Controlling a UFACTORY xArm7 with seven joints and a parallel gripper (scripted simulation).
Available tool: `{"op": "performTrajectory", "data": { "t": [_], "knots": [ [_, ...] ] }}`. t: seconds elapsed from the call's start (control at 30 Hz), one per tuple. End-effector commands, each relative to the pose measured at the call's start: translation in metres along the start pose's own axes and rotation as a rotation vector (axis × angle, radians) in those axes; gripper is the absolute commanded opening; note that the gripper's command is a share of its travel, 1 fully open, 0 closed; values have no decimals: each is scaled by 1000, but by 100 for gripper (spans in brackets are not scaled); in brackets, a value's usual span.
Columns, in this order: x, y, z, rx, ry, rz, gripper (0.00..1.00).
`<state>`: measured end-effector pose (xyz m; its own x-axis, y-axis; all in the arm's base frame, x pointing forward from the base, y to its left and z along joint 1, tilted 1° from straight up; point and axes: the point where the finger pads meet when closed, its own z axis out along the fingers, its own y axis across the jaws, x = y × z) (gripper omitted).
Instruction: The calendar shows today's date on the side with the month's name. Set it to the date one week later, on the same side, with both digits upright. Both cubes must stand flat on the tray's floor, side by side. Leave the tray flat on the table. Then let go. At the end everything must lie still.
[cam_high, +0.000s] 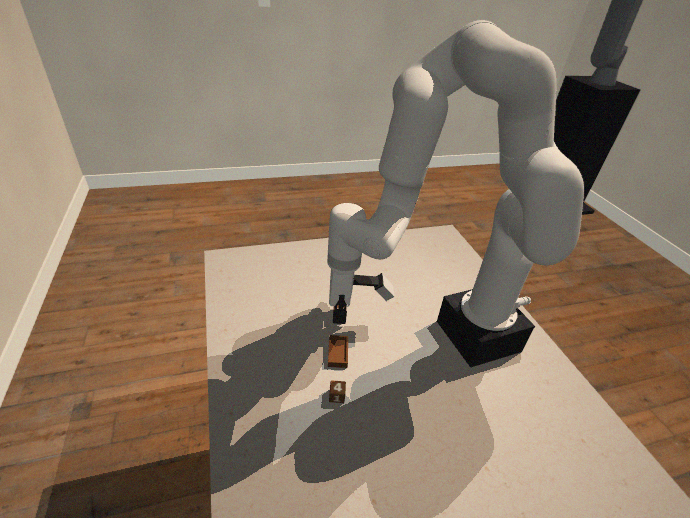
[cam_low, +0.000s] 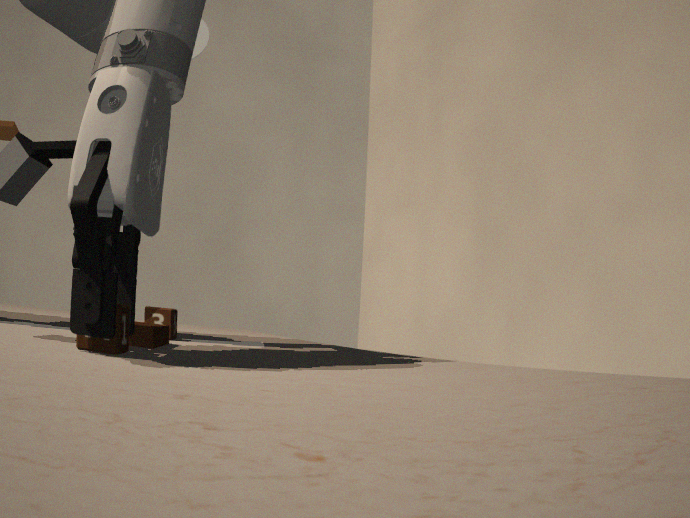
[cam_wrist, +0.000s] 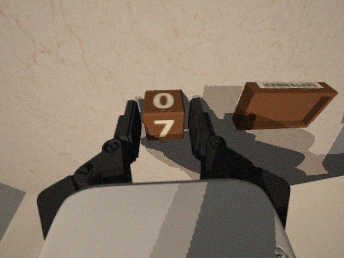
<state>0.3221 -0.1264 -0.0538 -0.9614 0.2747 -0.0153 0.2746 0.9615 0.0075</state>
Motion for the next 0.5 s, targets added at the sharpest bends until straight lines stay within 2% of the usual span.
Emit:
{"op": "performTrajectory", "data": {
  "t": [0.0,0.27,0.47],
  "knots": [
    [-1,0,-1,0,-3,0,49],
    [-1,0,-4,0,-3,0,49],
    [-1,0,-23,0,-3,0,49]
  ]
}}
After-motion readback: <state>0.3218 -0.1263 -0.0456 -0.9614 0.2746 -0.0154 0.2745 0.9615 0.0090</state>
